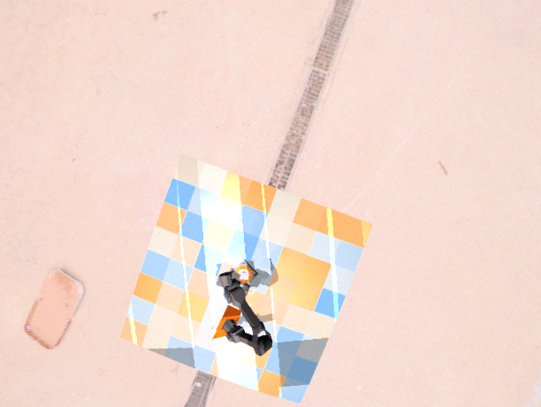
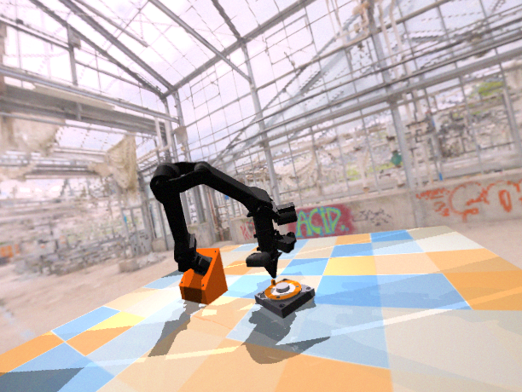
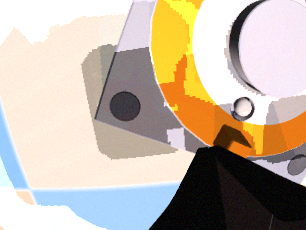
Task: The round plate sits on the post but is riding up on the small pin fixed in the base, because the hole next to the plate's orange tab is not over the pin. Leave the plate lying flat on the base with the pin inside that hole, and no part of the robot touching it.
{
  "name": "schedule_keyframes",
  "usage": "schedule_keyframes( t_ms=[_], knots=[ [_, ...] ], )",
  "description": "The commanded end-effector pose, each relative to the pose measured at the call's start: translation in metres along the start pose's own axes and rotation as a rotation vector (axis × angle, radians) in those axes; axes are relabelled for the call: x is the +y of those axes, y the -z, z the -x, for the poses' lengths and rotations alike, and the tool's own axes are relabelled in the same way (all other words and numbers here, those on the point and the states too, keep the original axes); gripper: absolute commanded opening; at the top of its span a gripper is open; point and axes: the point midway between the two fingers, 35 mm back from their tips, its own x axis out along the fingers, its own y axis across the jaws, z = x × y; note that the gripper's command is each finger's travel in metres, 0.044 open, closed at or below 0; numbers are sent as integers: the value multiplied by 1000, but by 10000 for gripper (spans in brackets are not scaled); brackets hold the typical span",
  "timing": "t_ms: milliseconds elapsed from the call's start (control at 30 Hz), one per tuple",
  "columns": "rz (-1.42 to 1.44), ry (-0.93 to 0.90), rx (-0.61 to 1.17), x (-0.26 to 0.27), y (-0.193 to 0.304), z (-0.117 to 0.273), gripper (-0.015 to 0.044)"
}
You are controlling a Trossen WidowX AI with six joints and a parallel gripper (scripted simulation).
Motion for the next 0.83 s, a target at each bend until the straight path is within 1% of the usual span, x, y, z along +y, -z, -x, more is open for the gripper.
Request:
schedule_keyframes(
  t_ms=[0, 200, 300, 333, 800],
  knots=[
    [-3, -4, -5, 0, -1, 15, 0],
    [-2, -4, -4, -1, 6, 45, 0],
    [-2, -4, -4, -1, 6, 46, 0],
    [9, 4, -3, 0, 6, 37, 0],
    [9, 4, -3, 0, 6, 37, 0]
  ],
)
